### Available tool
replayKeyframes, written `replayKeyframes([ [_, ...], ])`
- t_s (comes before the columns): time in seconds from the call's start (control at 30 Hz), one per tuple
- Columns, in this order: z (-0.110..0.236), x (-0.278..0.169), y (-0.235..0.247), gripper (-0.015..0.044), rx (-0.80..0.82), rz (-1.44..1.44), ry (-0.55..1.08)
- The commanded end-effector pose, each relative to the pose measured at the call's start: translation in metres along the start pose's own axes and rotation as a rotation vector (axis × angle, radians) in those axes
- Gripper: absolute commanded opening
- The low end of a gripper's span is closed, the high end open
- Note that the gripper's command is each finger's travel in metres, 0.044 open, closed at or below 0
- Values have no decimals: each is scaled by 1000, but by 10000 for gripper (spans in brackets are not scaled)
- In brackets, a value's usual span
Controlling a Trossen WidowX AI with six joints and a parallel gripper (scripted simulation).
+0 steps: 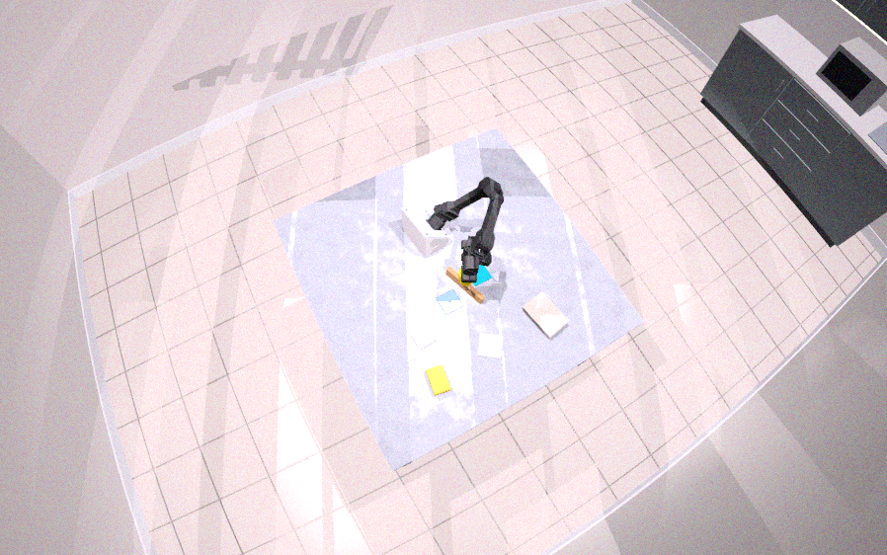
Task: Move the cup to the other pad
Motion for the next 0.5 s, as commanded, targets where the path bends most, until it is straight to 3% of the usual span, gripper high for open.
replayKeyframes([
  [0.0,0,7,8,0,2,-7,-4],
  [0.47,1,28,29,0,3,-8,-5],
])
Point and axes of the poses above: the point midway between the two fingers, 35 mm back from their tips, its own z axis back along the fingers, its own y axis across the jaws, x = y × z, the point moved 4 cm from there along z, back along the fingers
